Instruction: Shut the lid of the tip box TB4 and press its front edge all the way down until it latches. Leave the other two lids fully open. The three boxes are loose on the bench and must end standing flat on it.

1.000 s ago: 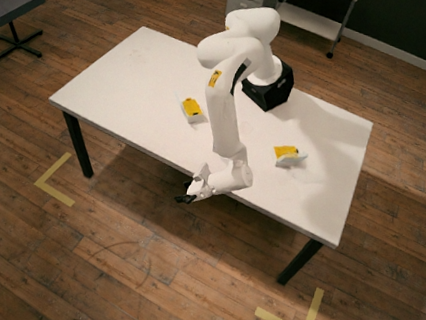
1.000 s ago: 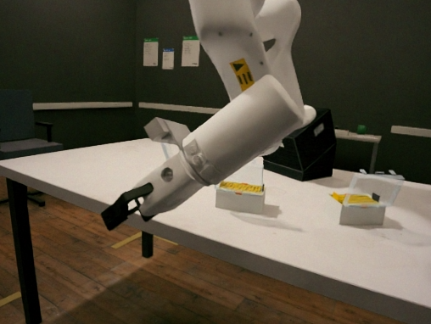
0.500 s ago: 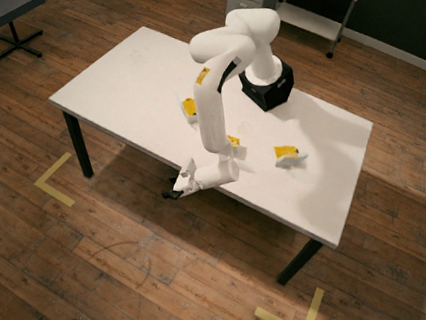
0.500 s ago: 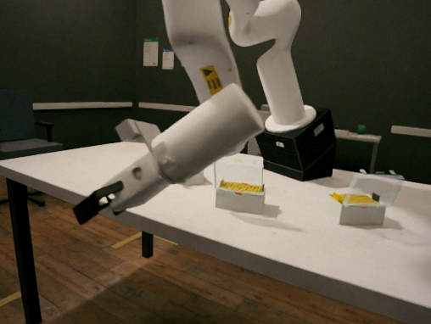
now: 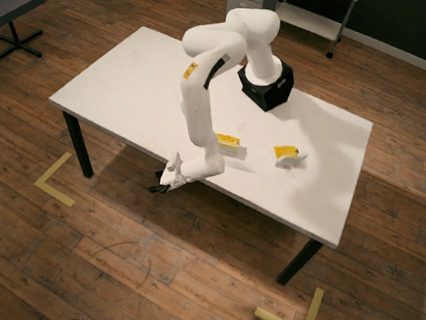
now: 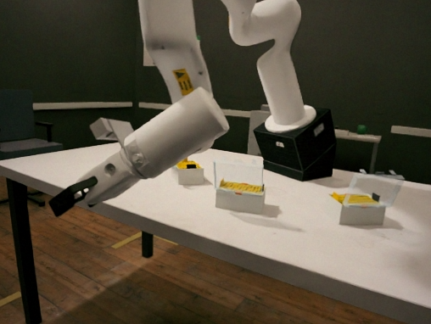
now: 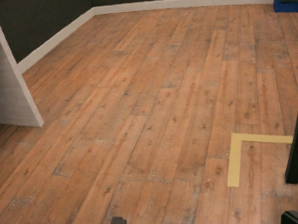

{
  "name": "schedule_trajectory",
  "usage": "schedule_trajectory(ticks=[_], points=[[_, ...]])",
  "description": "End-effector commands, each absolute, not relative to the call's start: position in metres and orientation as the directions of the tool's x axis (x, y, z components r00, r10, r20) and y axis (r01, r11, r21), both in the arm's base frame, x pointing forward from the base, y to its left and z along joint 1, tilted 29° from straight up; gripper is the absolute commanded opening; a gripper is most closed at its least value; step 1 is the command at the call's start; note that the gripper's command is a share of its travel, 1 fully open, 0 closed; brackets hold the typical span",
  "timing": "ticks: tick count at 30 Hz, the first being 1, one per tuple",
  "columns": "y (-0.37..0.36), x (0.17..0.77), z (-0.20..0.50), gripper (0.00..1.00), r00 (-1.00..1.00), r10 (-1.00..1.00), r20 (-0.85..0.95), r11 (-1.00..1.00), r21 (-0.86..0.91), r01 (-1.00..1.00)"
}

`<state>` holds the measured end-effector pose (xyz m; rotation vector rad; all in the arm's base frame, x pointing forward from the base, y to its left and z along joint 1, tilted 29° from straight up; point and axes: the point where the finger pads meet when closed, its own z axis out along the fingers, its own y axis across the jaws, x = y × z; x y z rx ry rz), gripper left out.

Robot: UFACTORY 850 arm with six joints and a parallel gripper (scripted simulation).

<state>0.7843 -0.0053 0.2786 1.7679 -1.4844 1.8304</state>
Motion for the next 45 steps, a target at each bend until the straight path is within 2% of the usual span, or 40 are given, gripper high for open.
schedule_trajectory(ticks=[1, 45], points=[[-0.025, 0.787, 0.284, 1.0, -0.259, -0.465, 0.847, -0.496, -0.492, -0.715], [-0.208, 0.766, 0.313, 1.0, -0.082, -0.278, 0.957, -0.686, -0.258, -0.68]])
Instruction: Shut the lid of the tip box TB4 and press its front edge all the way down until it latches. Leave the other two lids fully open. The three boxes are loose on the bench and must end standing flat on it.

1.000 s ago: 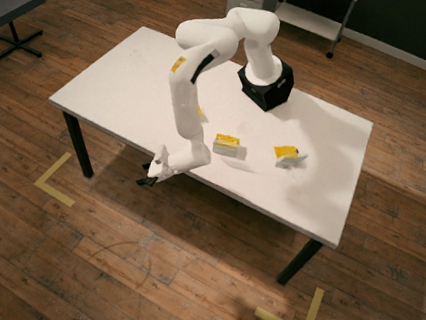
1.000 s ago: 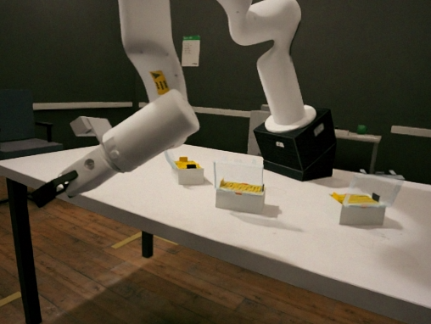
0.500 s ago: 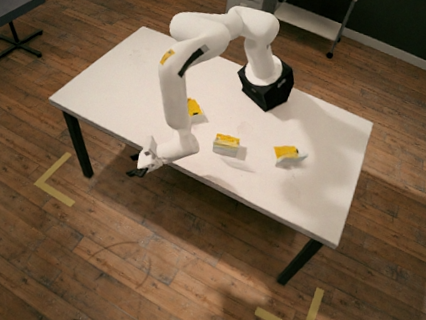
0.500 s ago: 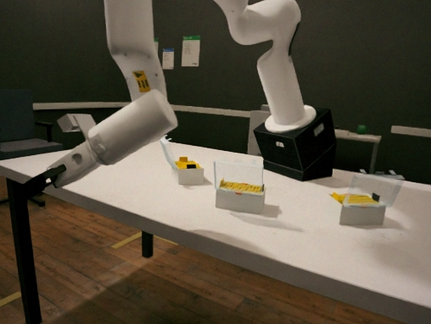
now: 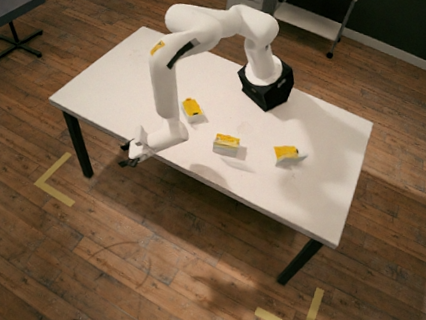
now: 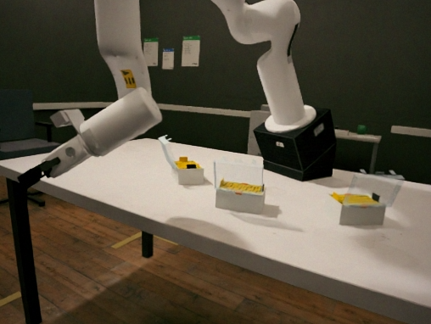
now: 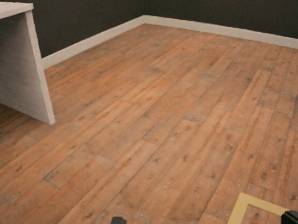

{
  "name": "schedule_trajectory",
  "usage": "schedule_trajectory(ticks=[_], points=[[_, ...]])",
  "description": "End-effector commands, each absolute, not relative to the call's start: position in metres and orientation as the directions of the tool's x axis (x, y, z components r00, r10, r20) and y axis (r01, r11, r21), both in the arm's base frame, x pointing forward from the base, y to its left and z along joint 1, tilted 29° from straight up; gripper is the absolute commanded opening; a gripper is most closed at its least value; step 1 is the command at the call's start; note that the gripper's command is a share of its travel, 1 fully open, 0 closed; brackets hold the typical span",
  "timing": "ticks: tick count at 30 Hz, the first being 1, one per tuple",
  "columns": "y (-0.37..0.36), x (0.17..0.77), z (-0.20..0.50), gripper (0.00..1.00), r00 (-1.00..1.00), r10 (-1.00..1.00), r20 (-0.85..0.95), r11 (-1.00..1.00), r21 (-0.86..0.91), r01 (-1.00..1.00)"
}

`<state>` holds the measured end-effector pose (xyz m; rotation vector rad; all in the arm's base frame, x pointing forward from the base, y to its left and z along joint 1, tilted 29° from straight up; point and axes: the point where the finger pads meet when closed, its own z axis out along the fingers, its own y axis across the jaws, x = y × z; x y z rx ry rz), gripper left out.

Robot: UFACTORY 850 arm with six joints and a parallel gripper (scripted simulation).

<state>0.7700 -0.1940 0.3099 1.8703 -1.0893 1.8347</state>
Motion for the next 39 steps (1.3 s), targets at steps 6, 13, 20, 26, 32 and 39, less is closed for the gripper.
schedule_trajectory(ticks=[6, 13, 20, 26, 32, 39], points=[[-0.232, 0.757, 0.314, 1.0, -0.068, -0.265, 0.962, -0.696, -0.24, -0.676], [-0.255, 0.746, 0.315, 1.0, -0.029, -0.232, 0.972, -0.721, -0.192, -0.665], [-0.285, 0.73, 0.315, 1.0, 0.011, -0.199, 0.98, -0.744, -0.144, -0.652], [-0.301, 0.718, 0.315, 1.0, 0.052, -0.168, 0.984, -0.765, -0.097, -0.637], [-0.324, 0.699, 0.313, 1.0, 0.094, -0.137, 0.986, -0.783, -0.05, -0.62], [-0.347, 0.677, 0.31, 1.0, 0.136, -0.107, 0.985, -0.8, -0.004, -0.6]])
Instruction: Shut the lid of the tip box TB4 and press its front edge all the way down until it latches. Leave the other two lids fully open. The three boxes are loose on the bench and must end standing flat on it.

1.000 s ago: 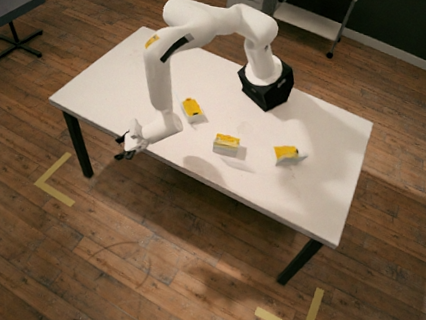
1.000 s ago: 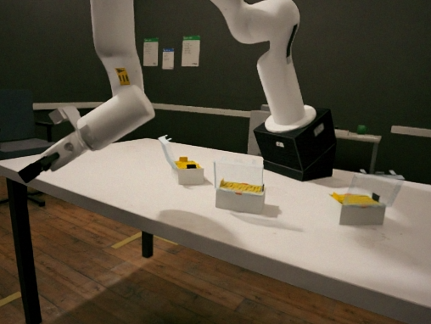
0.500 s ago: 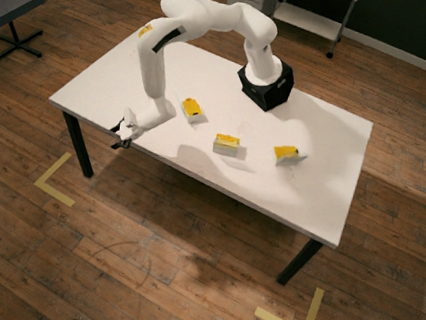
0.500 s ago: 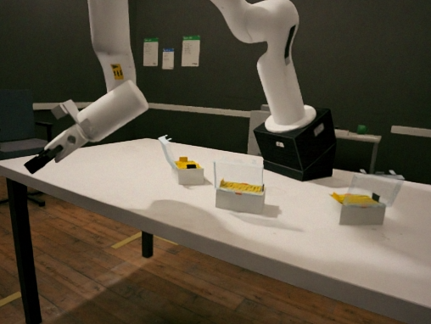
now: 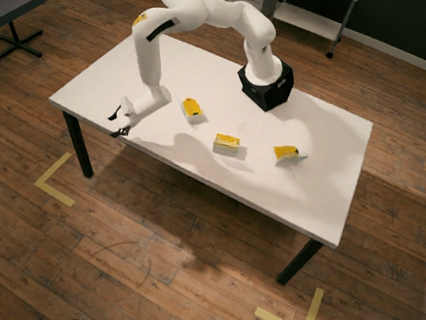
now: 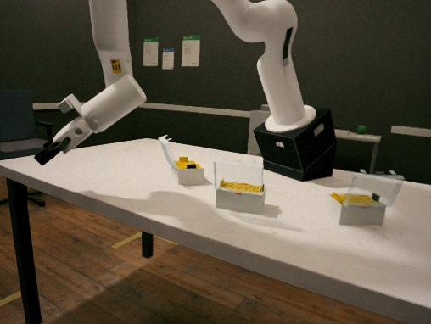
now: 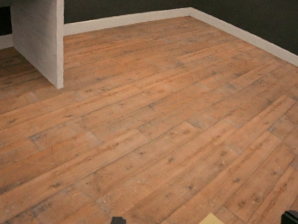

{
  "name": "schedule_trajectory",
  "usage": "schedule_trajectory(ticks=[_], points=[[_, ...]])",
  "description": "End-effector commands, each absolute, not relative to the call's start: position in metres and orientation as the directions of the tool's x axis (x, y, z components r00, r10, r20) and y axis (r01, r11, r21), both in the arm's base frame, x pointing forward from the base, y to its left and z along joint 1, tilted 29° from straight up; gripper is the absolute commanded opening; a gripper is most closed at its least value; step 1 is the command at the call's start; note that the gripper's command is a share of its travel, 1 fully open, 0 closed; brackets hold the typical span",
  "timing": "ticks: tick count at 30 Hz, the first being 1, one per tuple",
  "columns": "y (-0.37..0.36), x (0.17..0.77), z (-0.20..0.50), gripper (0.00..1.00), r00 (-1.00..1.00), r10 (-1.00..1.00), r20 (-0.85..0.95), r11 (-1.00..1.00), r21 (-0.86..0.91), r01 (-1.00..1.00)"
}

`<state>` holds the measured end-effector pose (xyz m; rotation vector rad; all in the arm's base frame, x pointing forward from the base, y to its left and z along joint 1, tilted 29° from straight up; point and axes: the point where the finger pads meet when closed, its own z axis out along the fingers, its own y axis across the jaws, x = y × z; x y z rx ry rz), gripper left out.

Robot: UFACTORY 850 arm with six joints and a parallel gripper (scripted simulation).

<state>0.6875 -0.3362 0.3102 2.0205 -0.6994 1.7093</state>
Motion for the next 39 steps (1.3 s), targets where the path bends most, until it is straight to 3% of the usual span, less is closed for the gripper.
schedule_trajectory(ticks=[1, 39], points=[[-0.35, 0.675, 0.31, 1.0, 0.136, -0.107, 0.985, -0.8, -0.004, -0.6], [-0.418, 0.547, 0.282, 1.0, 0.384, 0.046, 0.922, -0.873, 0.224, -0.432]])
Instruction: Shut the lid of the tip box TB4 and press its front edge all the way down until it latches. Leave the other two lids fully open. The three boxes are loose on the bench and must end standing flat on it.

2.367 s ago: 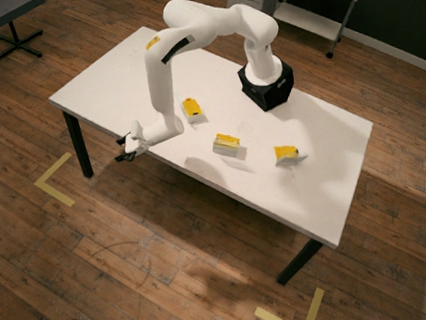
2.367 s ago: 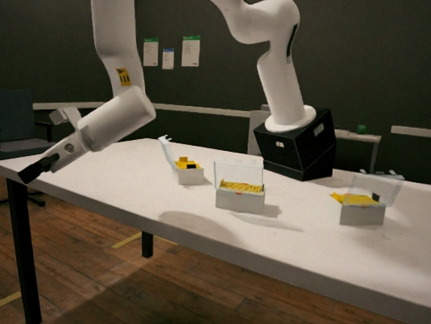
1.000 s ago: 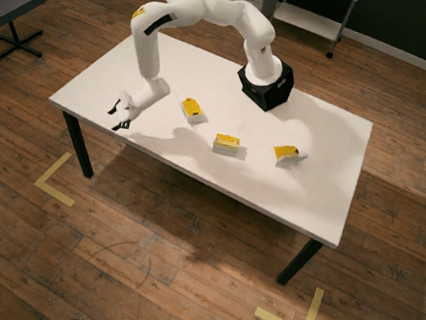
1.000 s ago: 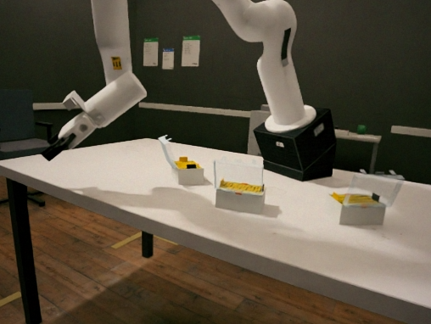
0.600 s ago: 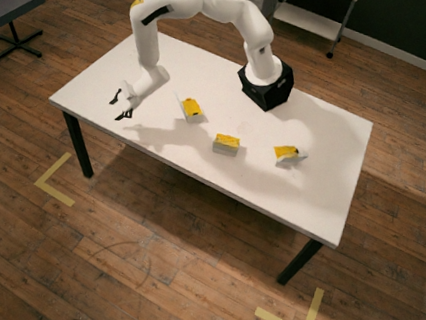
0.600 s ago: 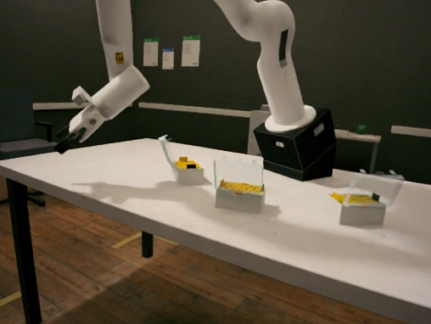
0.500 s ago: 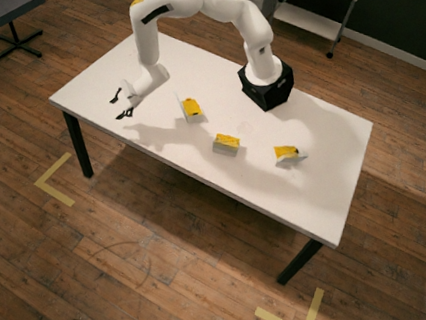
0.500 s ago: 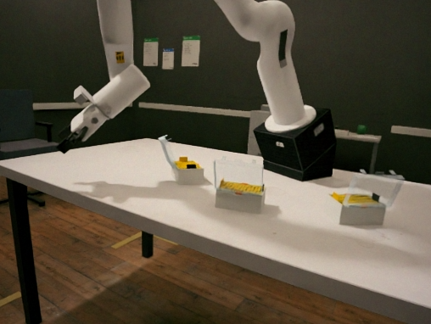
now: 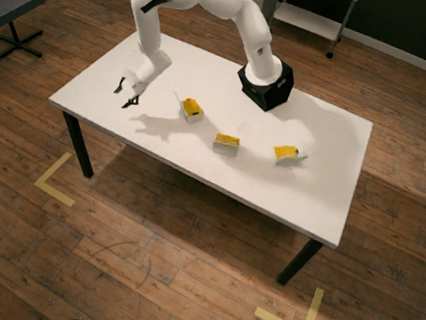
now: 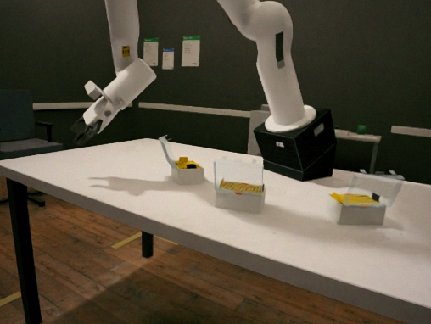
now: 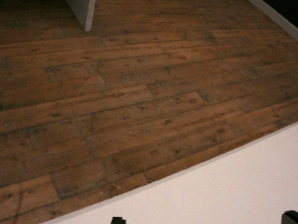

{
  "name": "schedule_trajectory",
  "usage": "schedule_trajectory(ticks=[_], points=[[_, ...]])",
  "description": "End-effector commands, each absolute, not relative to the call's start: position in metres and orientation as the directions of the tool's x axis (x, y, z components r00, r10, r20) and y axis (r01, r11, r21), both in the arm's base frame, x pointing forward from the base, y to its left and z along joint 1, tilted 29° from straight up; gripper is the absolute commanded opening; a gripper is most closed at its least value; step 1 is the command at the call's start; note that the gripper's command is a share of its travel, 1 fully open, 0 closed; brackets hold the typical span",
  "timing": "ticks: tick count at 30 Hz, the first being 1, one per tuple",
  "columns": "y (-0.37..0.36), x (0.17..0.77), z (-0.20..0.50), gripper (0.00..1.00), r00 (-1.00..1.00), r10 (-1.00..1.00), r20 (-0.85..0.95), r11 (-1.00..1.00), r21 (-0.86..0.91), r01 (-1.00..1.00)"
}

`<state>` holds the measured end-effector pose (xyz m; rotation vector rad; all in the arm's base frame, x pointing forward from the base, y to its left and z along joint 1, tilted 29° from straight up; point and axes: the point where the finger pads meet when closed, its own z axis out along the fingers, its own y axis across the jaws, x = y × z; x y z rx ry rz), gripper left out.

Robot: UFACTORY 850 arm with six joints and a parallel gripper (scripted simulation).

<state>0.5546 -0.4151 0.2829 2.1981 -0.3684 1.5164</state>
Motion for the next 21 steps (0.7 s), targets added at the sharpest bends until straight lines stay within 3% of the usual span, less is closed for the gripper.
schedule_trajectory(ticks=[1, 21], points=[[-0.419, 0.542, 0.281, 1.0, 0.384, 0.046, 0.922, -0.873, 0.224, -0.432], [-0.427, 0.459, 0.259, 1.0, 0.491, 0.109, 0.864, -0.899, 0.296, -0.322]])
